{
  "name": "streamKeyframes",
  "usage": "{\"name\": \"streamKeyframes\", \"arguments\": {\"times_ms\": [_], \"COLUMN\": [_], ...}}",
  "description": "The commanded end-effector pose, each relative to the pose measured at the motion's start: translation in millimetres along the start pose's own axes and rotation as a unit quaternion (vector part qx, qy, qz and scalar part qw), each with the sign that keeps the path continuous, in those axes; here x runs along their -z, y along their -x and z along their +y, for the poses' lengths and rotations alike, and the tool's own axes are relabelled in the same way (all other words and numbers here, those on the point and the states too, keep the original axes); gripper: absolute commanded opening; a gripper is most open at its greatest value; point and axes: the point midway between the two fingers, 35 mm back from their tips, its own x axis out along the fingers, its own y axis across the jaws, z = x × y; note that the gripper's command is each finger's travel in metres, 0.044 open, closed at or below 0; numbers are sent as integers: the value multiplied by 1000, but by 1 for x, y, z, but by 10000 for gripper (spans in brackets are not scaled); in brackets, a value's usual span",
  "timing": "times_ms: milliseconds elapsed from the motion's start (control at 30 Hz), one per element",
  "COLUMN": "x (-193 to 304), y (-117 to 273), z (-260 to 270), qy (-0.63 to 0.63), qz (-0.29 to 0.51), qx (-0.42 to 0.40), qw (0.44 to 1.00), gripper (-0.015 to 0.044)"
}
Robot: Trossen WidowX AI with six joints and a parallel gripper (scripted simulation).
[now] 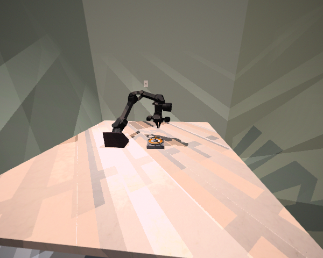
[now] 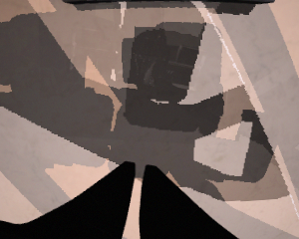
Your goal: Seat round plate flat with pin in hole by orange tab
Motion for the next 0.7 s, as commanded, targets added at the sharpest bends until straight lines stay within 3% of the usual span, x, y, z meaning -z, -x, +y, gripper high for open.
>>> {"name": "streamKeyframes", "arguments": {"times_ms": [0, 167, 267, 433, 500, 667], "x": [-19, -42, -48, -69, -71, -86], "y": [1, 3, 3, 5, 5, 6], "z": [-2, -7, -8, -14, -15, -21], "qy": [149, 363, 420, 603, 622, 738], "qz": [-10, -21, -23, -31, -32, -35], "qx": [-1, 0, 1, 8, 9, 17], "qw": [989, 932, 907, 797, 782, 674], "gripper": [0, 0, 0, 0, 0, 0]}}
